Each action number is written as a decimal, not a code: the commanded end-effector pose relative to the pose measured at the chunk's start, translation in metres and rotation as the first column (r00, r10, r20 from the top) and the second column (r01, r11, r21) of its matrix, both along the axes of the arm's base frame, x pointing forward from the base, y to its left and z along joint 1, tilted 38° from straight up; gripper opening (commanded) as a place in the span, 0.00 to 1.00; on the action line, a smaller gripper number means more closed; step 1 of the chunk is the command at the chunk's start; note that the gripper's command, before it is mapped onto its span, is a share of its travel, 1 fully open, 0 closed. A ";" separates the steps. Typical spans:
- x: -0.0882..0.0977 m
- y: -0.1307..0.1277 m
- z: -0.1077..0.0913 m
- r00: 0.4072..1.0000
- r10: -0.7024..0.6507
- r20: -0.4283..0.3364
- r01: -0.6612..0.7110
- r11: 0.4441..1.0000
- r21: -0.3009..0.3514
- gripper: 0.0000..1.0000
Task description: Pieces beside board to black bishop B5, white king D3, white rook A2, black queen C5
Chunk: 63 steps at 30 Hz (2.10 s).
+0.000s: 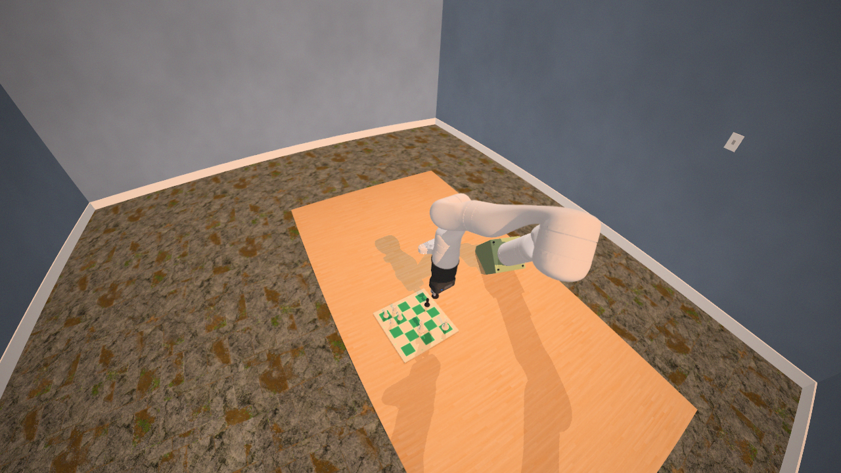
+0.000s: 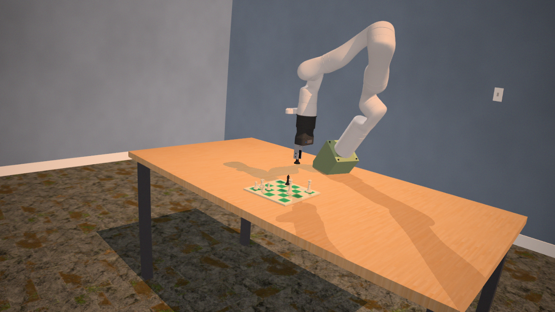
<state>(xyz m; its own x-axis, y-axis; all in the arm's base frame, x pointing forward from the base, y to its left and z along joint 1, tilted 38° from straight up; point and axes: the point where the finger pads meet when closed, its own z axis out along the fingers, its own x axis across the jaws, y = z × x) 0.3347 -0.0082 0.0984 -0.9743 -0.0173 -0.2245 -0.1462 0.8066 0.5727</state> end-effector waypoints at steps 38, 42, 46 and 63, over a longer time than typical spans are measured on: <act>0.014 0.048 -0.066 1.000 -0.002 0.001 0.002 1.000 -0.001 0.00; 0.016 0.054 -0.074 1.000 -0.002 0.001 0.002 1.000 -0.001 0.00; 0.016 0.055 -0.076 1.000 -0.002 0.001 0.002 1.000 -0.001 0.00; 0.017 0.055 -0.076 1.000 -0.002 0.001 0.002 1.000 -0.001 0.00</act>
<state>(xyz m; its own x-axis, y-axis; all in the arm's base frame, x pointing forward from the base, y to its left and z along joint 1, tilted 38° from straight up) 0.3509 0.0477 0.0218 -0.9744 -0.0167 -0.2243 -0.1457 0.8068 0.5726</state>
